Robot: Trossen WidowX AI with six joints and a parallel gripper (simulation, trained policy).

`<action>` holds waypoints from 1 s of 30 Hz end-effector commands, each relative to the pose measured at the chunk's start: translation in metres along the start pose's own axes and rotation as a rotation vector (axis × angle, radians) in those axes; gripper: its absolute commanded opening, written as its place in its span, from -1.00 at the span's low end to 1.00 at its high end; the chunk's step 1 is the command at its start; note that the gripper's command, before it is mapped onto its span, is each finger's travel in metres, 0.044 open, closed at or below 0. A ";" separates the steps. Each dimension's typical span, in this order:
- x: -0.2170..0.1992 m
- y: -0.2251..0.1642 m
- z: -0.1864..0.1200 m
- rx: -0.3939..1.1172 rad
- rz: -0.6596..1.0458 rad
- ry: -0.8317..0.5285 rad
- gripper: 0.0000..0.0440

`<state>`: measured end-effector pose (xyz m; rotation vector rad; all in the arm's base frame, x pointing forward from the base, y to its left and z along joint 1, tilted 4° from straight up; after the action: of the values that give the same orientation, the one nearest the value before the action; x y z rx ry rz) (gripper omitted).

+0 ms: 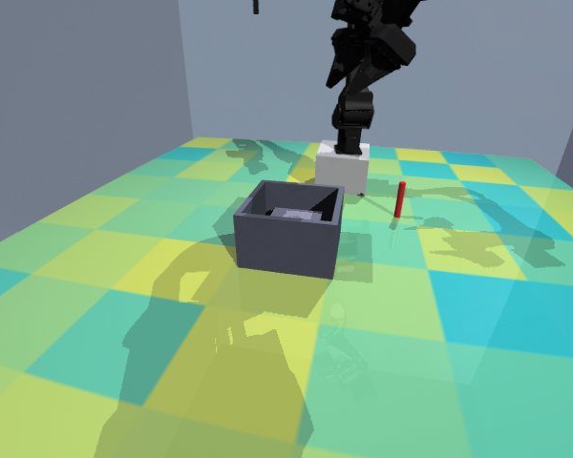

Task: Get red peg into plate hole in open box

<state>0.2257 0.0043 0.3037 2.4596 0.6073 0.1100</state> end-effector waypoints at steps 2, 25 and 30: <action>0.011 -0.035 0.007 0.107 -0.096 -0.009 1.00; 0.037 -0.142 0.062 0.357 -0.247 -0.116 1.00; 0.040 -0.162 0.079 0.367 -0.254 -0.097 1.00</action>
<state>0.2158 0.0929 0.1601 2.6777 0.9554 -0.2444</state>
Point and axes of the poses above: the point midway between the two fingers, 35 mm back from their tips, its own z axis out along the fingers, its own x axis across the jaws, y = z × x, the point moved 10 cm from there along -z, back along the fingers, and after that the axes turned 13 degrees about -z, right-handed, at the moved point
